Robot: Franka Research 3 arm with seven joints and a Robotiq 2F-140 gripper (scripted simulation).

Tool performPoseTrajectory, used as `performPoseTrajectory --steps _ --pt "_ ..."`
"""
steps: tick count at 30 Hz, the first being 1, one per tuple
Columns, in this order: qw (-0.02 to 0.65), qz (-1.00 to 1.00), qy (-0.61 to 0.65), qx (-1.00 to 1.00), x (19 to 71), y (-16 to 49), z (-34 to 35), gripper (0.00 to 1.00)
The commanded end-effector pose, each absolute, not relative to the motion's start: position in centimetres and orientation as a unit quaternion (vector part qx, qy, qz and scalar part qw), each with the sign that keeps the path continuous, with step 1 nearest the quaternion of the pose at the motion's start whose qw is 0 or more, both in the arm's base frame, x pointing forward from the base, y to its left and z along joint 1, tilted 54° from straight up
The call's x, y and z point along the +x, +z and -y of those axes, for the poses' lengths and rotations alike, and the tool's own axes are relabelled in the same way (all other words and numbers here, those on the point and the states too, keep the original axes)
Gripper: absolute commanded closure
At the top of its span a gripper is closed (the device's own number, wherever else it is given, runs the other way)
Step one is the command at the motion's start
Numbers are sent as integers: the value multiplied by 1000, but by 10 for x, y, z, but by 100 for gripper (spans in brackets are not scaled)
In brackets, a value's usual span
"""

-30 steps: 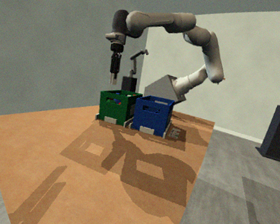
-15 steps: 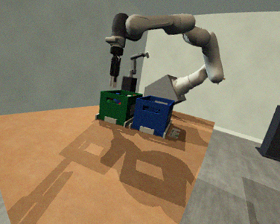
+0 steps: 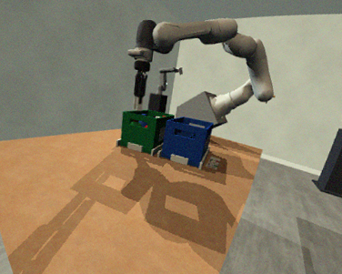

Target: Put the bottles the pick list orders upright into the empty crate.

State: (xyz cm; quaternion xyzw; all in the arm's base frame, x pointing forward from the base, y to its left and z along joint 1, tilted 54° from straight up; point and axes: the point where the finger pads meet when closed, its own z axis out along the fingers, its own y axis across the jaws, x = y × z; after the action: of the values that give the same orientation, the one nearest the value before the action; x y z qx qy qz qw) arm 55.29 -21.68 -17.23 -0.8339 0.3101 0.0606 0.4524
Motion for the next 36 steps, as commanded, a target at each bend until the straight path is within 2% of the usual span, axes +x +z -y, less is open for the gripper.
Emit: performPoseTrajectory --steps 1,36 --pt "452 -309 57 -835 556 -176 213 62" --pt "452 -309 57 -835 563 -200 181 62"
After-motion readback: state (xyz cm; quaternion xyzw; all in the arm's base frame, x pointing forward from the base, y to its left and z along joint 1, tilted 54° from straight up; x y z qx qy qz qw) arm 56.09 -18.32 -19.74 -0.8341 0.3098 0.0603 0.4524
